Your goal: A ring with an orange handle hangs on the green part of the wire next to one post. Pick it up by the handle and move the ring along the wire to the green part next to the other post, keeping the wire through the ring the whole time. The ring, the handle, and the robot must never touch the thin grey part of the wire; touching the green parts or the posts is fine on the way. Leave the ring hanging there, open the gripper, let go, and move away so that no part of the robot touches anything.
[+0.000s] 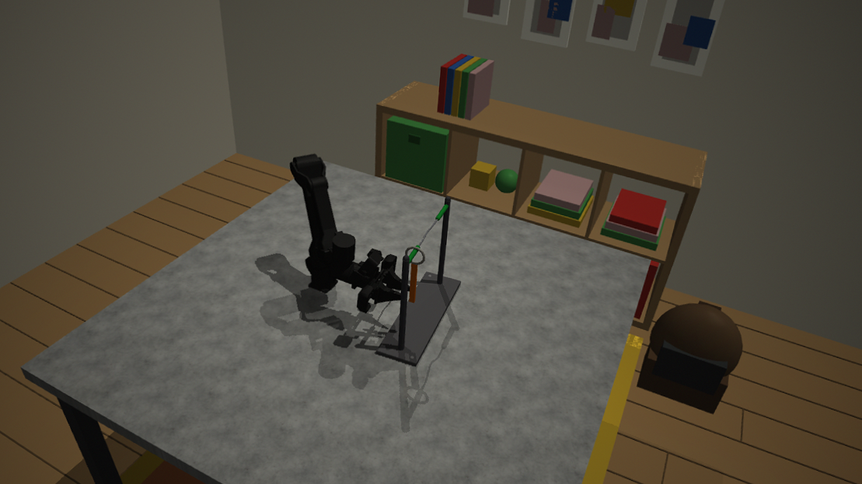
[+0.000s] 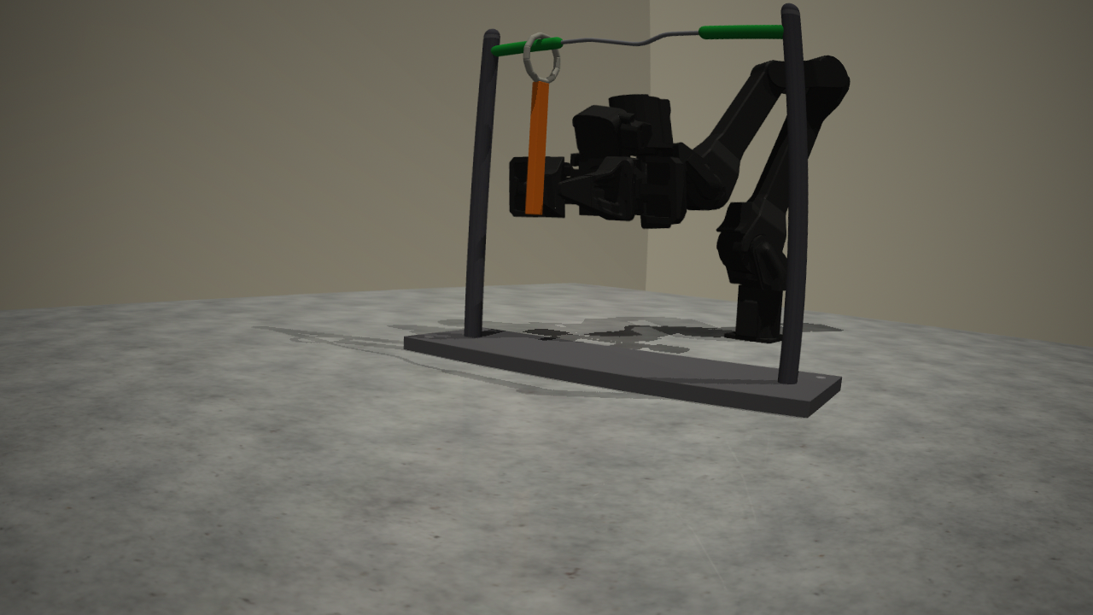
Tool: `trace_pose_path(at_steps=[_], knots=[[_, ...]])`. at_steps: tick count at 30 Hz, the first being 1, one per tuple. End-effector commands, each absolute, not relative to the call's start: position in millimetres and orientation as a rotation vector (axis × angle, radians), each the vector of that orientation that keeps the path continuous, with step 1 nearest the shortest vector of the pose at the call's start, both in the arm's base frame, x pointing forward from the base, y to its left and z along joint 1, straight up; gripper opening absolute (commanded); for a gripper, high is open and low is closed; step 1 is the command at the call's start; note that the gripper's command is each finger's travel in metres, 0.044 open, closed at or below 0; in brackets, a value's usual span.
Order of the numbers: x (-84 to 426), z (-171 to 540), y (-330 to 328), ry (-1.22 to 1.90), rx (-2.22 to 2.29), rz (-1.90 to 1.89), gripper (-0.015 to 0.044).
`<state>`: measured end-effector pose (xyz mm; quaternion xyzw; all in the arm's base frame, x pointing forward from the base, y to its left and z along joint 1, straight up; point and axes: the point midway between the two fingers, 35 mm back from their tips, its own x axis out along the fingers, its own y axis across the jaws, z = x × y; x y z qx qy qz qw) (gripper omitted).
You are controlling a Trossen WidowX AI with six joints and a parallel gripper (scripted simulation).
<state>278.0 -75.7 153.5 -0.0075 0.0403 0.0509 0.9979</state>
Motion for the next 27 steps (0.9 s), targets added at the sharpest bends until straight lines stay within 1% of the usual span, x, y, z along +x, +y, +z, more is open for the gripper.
trace_pose_path(at_steps=[1, 27], knots=[[284.2, 155.4, -76.6, 0.075, -0.016, 0.097, 0.016], [320.8, 148.8, -68.7, 0.07, -0.014, 0.097, 0.016]])
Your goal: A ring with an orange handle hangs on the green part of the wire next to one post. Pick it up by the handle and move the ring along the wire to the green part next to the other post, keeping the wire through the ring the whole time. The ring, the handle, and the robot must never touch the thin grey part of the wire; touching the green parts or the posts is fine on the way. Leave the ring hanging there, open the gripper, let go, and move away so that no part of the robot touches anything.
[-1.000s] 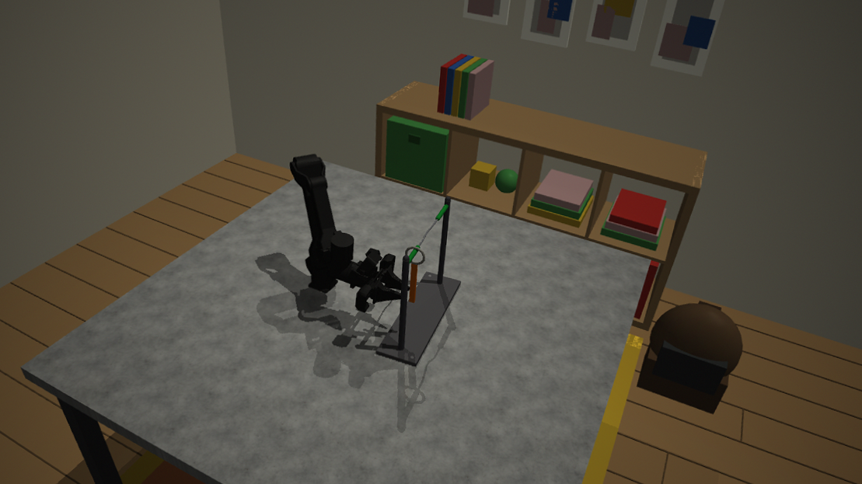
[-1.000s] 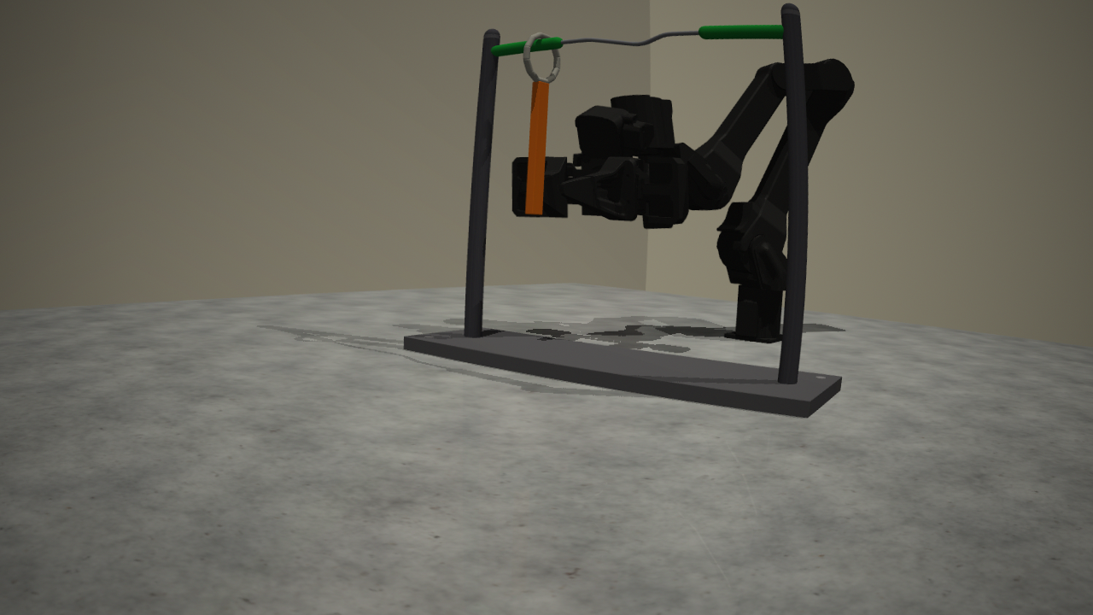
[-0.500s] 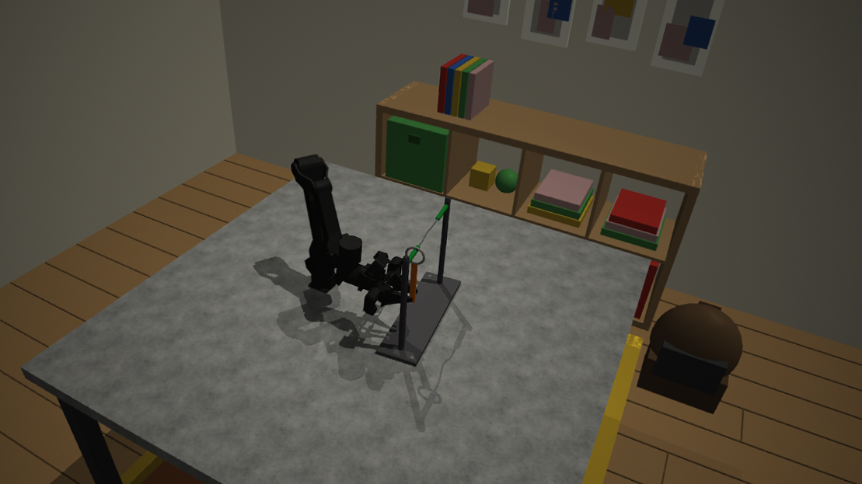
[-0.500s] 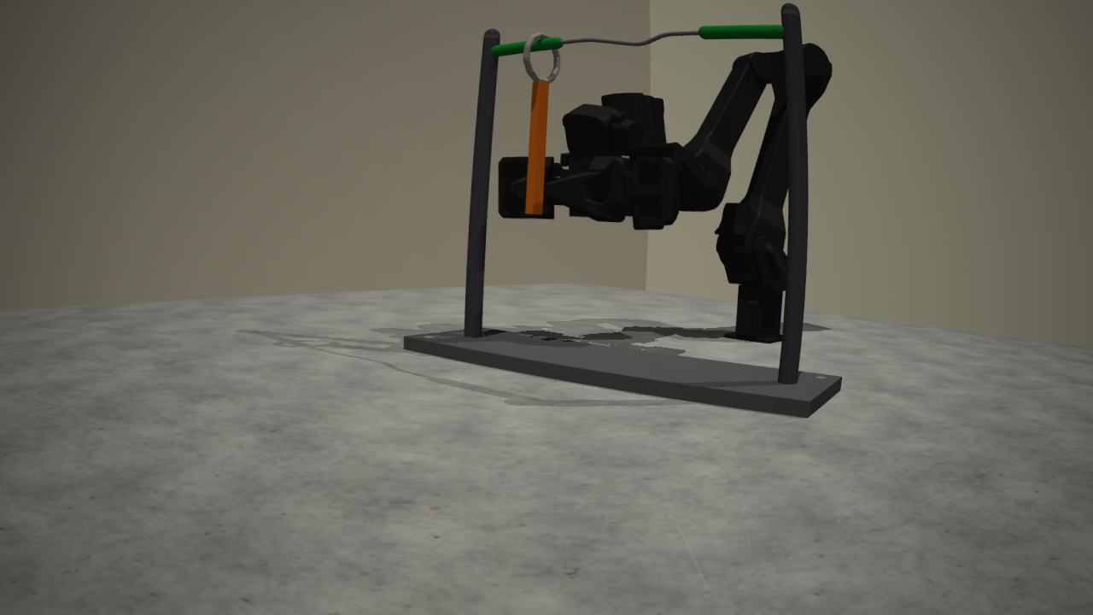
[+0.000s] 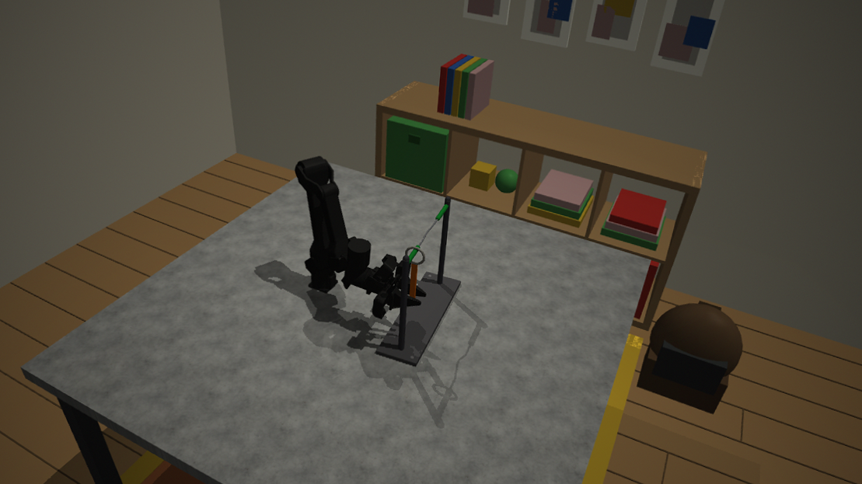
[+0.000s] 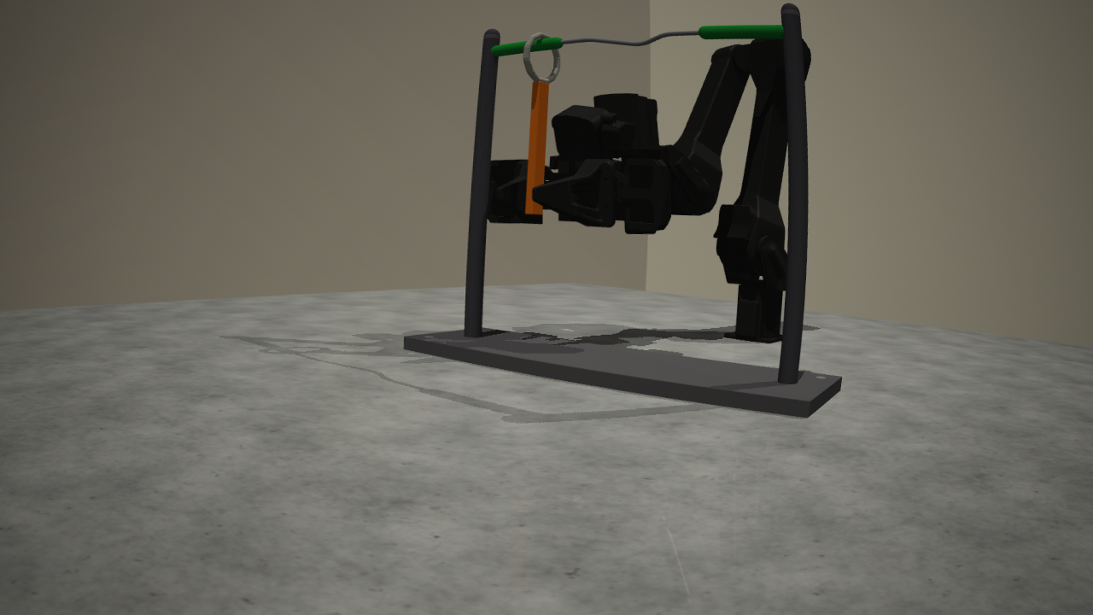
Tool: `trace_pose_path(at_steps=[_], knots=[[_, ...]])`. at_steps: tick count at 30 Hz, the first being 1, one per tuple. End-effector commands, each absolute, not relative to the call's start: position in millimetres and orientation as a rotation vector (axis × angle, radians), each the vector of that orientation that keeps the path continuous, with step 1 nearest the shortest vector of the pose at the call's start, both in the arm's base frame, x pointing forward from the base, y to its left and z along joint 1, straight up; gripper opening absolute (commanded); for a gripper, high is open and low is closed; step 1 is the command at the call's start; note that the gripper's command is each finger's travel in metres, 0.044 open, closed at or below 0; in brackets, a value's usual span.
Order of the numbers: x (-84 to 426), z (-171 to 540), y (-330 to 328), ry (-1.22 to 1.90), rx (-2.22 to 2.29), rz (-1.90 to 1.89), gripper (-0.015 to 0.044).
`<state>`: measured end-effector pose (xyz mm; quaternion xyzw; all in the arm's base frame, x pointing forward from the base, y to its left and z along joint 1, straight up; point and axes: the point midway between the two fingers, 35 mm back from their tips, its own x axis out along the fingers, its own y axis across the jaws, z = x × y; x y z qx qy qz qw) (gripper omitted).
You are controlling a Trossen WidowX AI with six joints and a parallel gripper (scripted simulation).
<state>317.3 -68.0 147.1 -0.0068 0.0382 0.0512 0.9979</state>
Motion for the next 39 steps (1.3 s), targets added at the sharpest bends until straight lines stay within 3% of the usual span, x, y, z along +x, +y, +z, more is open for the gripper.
trace_pose_path(at_steps=[1, 18, 23, 25, 31, 39], knots=[[320.8, 148.8, -68.7, 0.07, -0.014, 0.097, 0.016], [320.8, 148.8, -68.7, 0.07, -0.014, 0.097, 0.016], [320.4, 148.1, -67.9, 0.072, -0.016, 0.102, 0.0029], [320.4, 148.1, -67.9, 0.072, -0.016, 0.102, 0.0015], [320.4, 148.1, -67.9, 0.072, -0.016, 0.102, -0.0142], [320.5, 149.1, -68.2, 0.072, -0.016, 0.102, -0.015]])
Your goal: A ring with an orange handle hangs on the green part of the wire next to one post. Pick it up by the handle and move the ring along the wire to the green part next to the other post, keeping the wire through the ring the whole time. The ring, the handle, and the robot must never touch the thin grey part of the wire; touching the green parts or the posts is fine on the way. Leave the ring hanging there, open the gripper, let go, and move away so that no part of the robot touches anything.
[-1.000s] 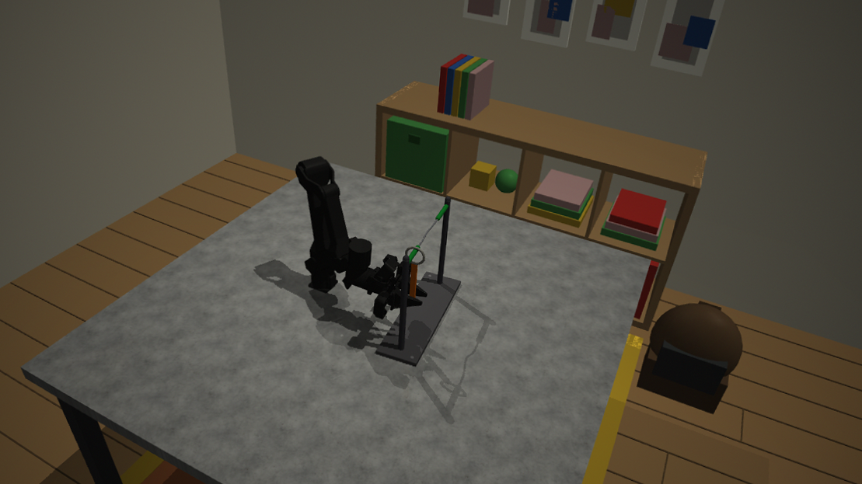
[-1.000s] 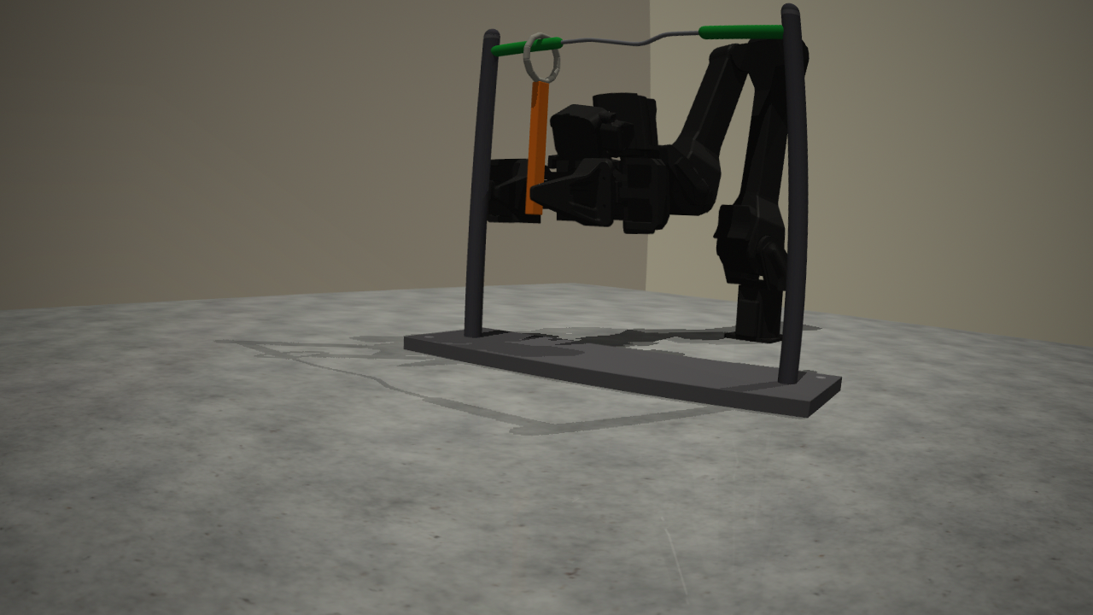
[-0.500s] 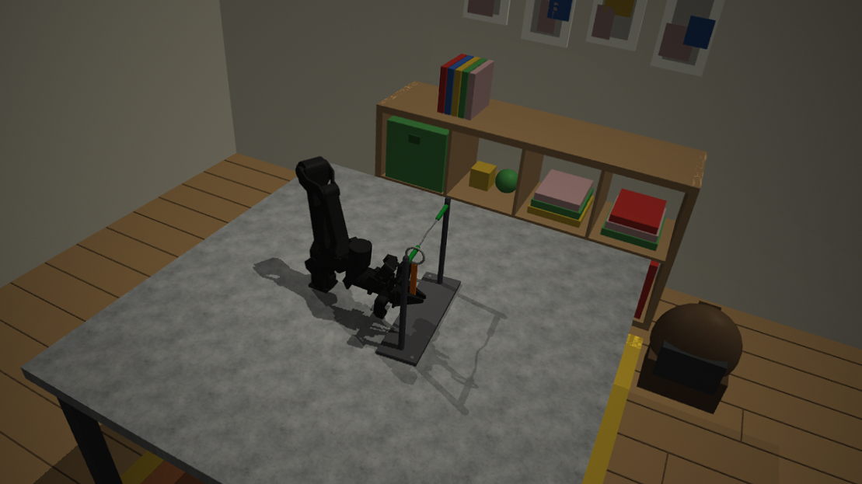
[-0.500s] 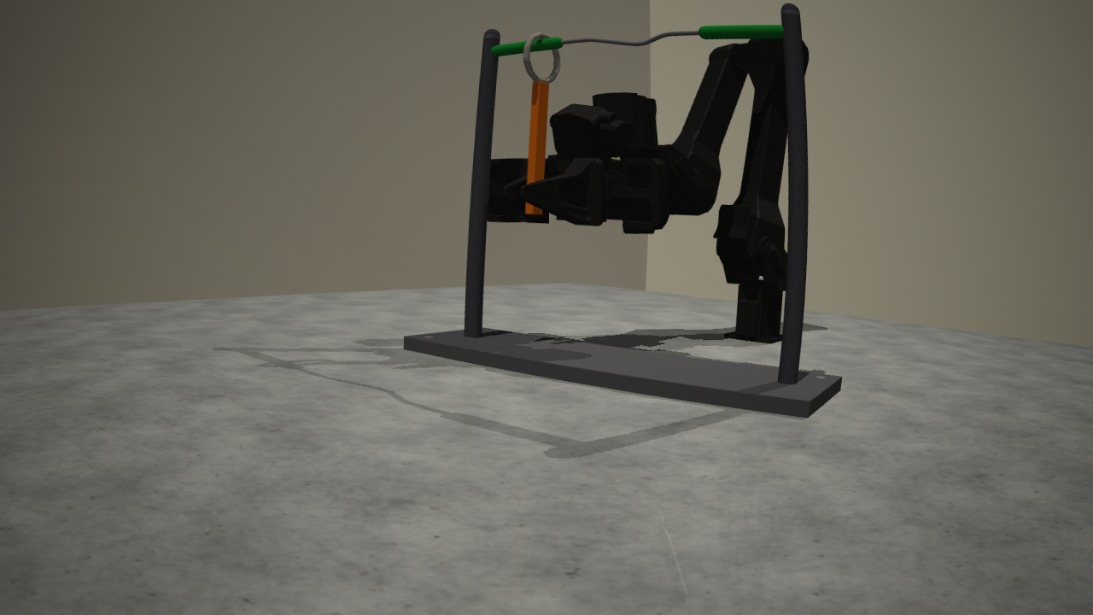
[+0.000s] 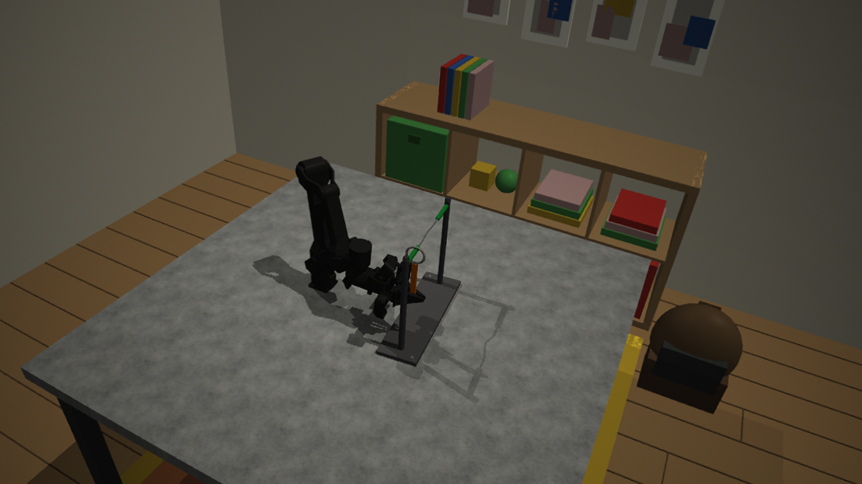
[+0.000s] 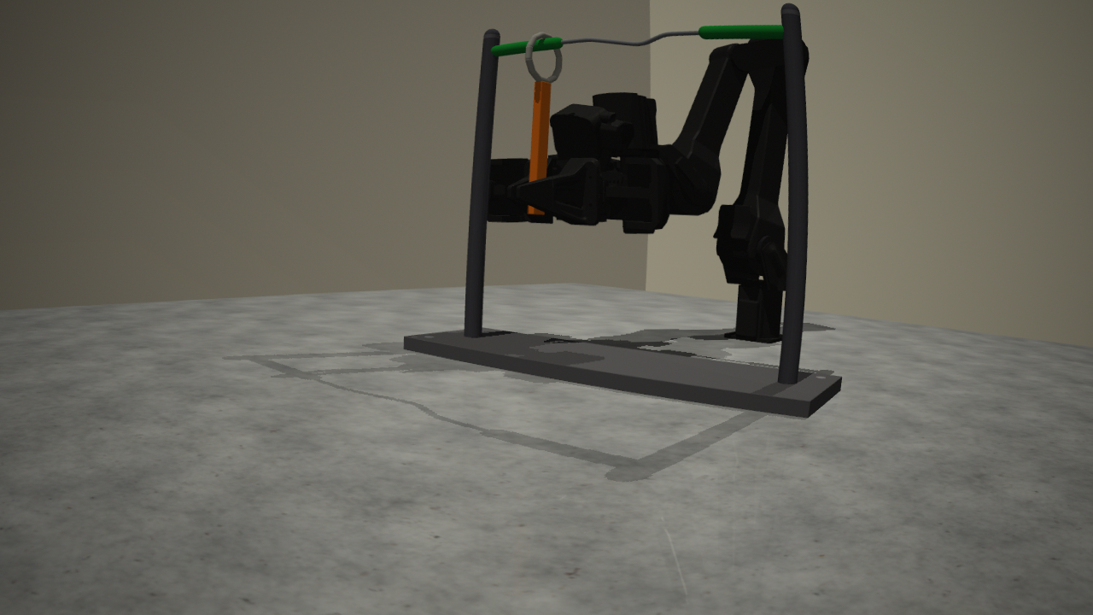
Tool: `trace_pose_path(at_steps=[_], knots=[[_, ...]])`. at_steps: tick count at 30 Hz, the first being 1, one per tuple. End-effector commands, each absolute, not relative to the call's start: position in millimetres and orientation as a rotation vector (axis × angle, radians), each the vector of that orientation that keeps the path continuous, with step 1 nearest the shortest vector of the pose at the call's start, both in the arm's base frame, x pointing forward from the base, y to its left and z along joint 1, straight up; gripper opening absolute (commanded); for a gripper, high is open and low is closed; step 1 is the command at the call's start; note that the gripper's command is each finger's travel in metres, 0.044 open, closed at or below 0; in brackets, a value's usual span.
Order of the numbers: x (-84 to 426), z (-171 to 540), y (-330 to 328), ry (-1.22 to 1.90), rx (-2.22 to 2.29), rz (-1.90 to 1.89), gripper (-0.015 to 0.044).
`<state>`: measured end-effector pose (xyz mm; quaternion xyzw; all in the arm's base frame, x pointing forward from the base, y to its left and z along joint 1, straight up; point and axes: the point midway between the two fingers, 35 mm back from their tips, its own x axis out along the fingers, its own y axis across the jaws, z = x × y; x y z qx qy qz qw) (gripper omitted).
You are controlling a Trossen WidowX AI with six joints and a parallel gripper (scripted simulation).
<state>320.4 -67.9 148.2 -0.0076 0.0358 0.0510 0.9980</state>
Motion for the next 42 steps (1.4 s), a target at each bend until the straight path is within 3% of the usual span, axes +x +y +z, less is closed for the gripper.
trace_pose_path(at_steps=[1, 42], knots=[[320.6, 150.1, -68.6, 0.072, -0.016, 0.102, -0.015], [320.1, 162.6, -64.8, 0.07, -0.015, 0.101, -0.015]])
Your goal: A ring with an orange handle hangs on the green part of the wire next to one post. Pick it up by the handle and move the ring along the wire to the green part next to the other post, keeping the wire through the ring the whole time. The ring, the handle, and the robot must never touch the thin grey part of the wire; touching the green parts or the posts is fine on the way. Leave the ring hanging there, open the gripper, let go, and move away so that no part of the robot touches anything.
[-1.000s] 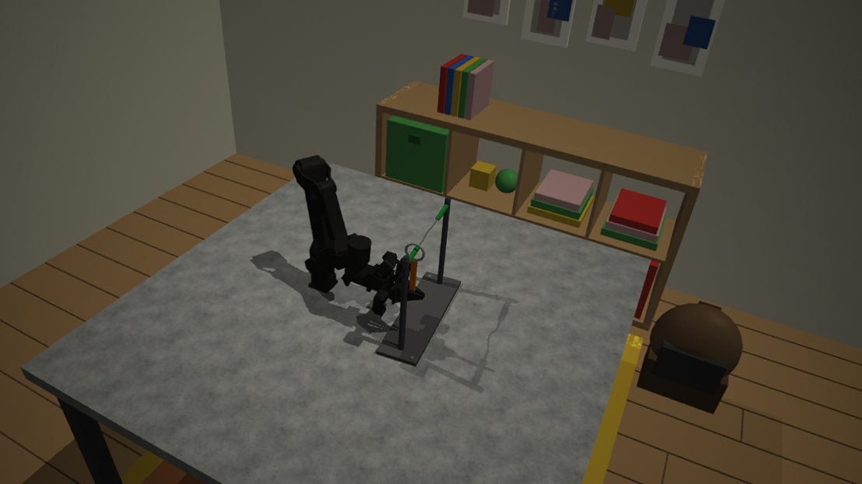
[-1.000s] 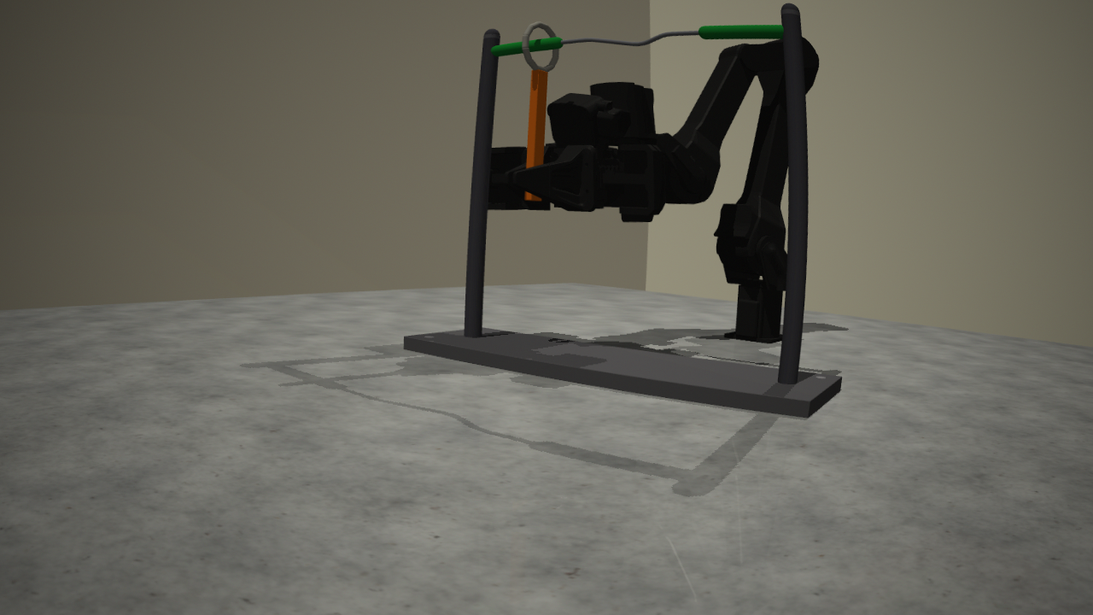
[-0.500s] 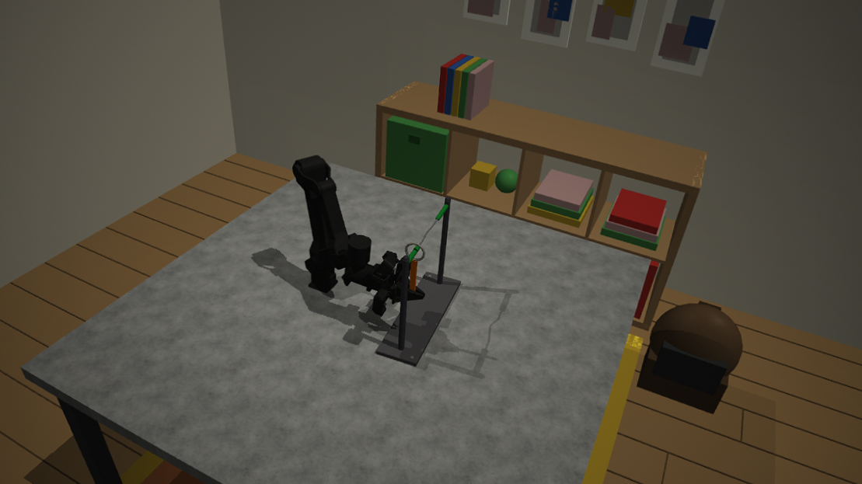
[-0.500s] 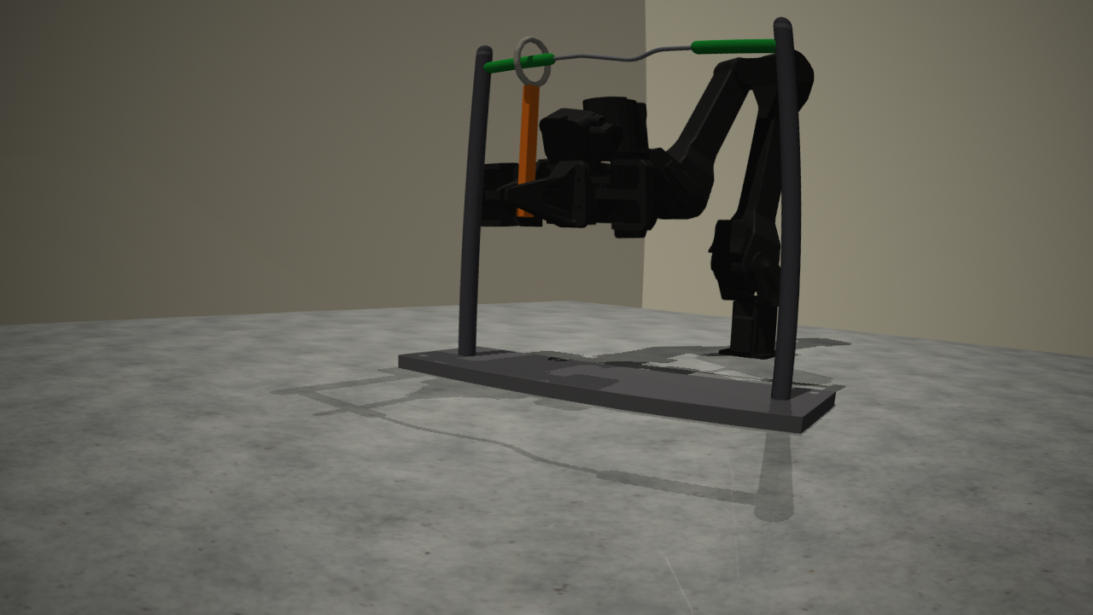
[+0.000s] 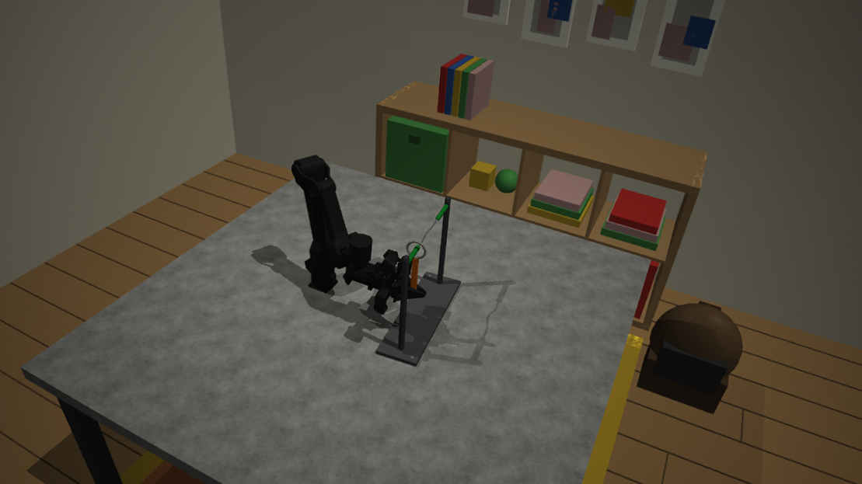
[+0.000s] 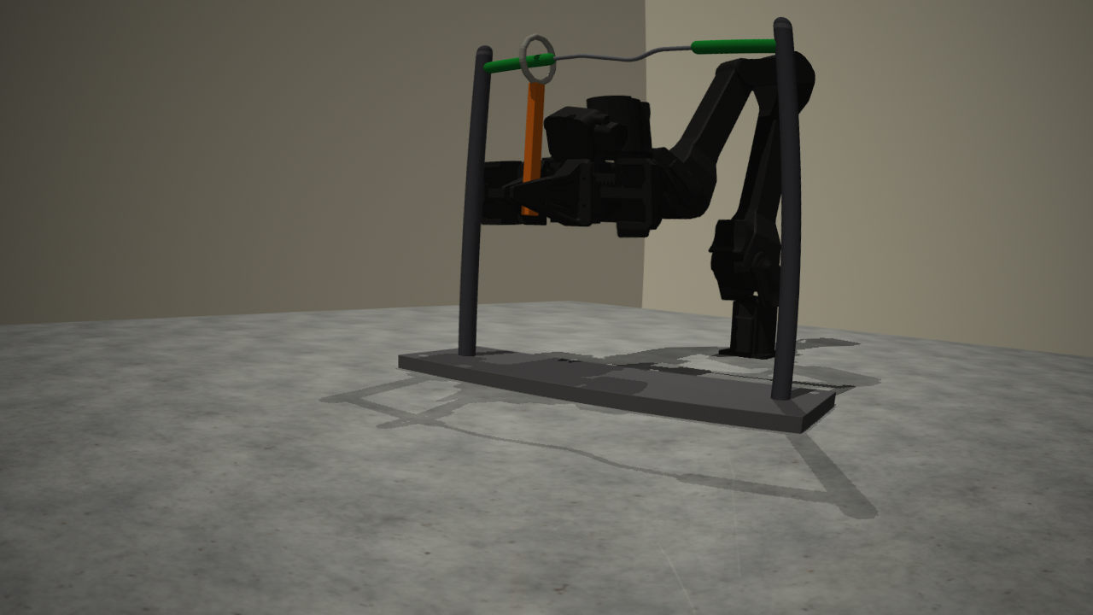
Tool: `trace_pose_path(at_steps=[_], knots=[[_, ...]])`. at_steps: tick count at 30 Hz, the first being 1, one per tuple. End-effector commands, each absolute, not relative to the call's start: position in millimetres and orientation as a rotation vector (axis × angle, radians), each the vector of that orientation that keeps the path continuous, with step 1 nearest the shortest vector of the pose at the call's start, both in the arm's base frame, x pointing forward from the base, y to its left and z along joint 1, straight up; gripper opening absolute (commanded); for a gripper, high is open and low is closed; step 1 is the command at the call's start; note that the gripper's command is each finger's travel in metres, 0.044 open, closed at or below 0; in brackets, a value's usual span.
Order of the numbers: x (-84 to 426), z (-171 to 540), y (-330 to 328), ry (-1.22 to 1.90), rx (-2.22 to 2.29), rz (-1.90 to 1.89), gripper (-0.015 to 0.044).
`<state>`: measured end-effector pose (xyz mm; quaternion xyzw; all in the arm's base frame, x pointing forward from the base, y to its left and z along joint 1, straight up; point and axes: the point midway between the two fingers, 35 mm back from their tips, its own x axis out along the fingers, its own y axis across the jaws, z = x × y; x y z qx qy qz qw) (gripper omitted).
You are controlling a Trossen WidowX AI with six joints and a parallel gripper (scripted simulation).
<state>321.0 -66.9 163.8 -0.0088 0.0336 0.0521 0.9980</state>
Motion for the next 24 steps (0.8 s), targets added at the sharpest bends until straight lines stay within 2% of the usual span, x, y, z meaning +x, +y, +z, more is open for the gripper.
trace_pose_path(at_steps=[1, 24], knots=[[320.0, 162.6, -63.8, 0.07, -0.015, 0.101, -0.015], [318.1, 162.6, -41.9, 0.066, -0.021, 0.11, -0.015]])
